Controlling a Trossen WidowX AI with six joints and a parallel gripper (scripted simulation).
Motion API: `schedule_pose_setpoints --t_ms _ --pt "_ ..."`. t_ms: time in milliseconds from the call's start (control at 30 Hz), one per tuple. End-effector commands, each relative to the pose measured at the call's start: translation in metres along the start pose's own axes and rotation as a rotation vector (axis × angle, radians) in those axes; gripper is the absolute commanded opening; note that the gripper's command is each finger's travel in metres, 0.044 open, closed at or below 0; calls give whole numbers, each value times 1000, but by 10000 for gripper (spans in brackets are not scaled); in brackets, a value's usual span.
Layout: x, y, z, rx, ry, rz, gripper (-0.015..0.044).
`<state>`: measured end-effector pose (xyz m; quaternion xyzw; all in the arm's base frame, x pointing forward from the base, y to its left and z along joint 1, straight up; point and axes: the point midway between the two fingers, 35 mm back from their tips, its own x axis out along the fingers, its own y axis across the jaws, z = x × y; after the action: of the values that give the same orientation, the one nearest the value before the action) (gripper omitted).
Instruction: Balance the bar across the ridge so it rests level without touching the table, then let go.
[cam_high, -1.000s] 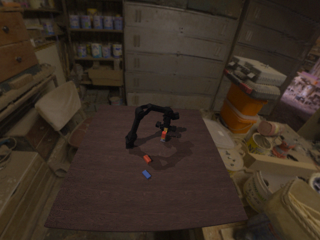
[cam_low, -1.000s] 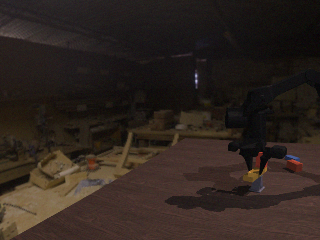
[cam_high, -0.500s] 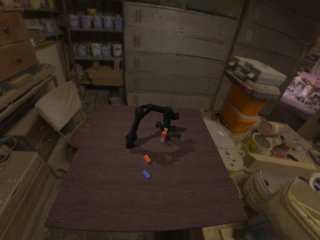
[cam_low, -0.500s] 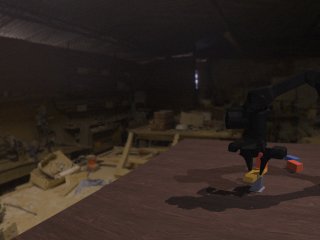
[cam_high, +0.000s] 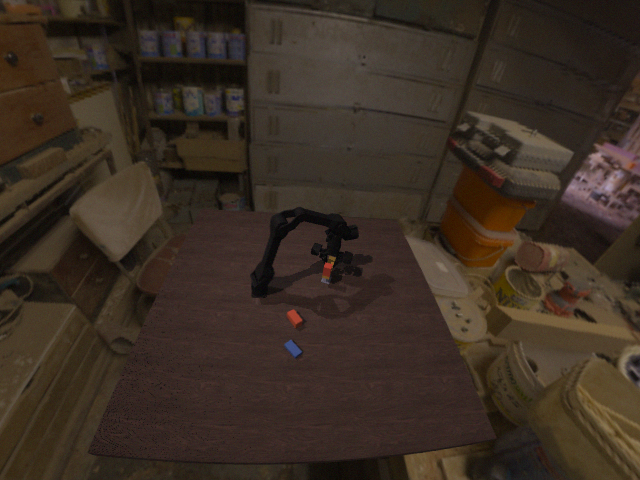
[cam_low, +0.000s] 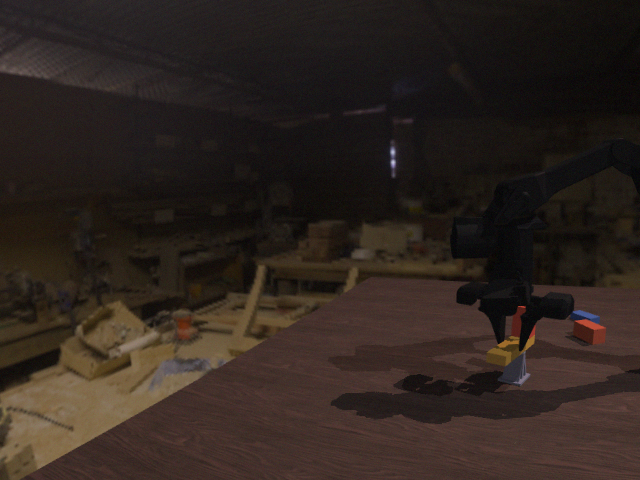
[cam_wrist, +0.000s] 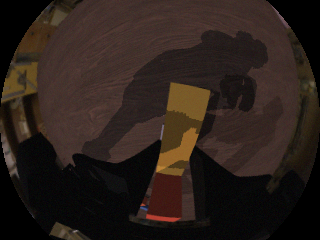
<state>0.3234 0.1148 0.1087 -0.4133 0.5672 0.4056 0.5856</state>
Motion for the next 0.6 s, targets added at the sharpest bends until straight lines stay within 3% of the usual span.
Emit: schedule_pose_setpoints --t_ms 0,567 --pt "1 0 0 -2 -3 2 0" --pt "2 0 0 -2 -3 2 0"
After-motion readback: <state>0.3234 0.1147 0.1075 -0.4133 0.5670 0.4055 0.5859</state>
